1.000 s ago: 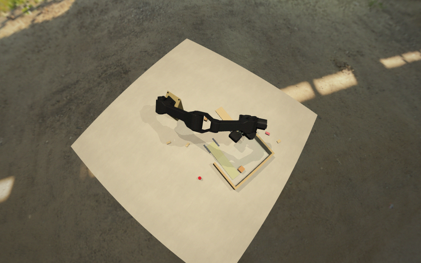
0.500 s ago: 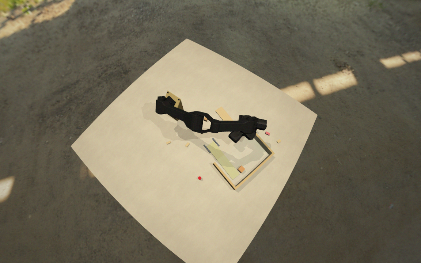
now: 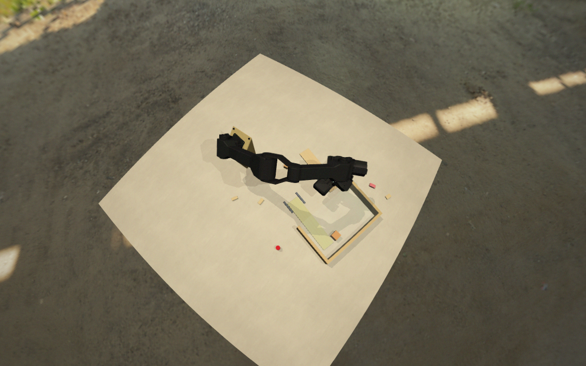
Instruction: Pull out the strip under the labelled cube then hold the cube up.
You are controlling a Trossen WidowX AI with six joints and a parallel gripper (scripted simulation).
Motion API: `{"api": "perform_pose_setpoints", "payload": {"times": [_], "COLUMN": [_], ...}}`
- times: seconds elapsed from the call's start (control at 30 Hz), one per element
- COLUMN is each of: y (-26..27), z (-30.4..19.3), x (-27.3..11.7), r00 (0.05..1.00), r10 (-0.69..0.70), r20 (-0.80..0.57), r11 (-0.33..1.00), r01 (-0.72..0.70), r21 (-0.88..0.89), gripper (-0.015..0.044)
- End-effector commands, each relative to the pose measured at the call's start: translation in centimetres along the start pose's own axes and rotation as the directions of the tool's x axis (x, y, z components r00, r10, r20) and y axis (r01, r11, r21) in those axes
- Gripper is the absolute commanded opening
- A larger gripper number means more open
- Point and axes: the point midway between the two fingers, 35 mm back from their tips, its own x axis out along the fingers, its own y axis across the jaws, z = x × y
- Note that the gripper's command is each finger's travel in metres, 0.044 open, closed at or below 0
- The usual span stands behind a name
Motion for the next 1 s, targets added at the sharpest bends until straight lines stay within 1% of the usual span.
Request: {"api": "perform_pose_setpoints", "payload": {"times": [0.0, 0.3, 0.43, 0.97], "y": [-0.3, -1.4, -1.6, -3.6], "z": [-1.0, -3.3, -3.8, -8.4], "x": [-0.7, -2.2, -2.3, -2.4], "r00": [1.000, 1.000, 1.000, 1.000], "r10": [0.003, 0.001, 0.001, 0.000], "r20": [-0.001, -0.002, -0.002, -0.004], "r11": [1.000, 1.000, 1.000, 1.000], "r01": [-0.003, -0.001, -0.001, 0.000], "r21": [0.003, 0.000, -0.001, -0.002], "gripper": [0.0000, 0.0000, 0.0000, 0.0000]}}
